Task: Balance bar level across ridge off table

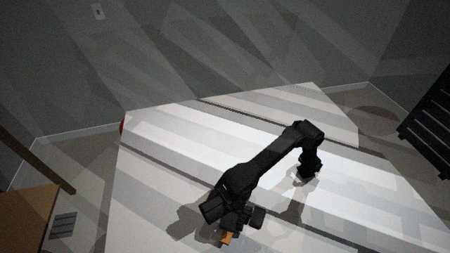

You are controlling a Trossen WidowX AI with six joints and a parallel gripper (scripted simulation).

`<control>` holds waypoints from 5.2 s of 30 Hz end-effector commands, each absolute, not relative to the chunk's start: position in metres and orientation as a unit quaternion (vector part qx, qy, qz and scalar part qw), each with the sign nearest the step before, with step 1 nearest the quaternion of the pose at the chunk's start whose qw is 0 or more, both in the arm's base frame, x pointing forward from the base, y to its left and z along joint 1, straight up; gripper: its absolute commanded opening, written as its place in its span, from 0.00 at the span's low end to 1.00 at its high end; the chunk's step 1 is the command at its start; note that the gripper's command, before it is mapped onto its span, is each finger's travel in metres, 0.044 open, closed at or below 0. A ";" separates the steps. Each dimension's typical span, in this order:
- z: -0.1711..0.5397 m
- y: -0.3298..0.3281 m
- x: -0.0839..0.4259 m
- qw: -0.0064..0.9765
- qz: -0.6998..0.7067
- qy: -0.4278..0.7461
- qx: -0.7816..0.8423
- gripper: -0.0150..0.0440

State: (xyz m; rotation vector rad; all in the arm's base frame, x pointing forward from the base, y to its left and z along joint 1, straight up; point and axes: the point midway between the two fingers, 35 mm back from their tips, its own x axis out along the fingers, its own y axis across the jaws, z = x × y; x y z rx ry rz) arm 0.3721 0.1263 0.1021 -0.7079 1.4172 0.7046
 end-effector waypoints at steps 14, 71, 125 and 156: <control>0.100 0.126 0.372 0.647 0.309 0.624 -0.312 0.25; 0.095 0.126 0.372 0.647 0.309 0.624 -0.312 0.25; 0.097 0.126 0.373 0.648 0.309 0.622 -0.313 0.25; 0.097 0.126 0.373 0.648 0.309 0.622 -0.313 0.43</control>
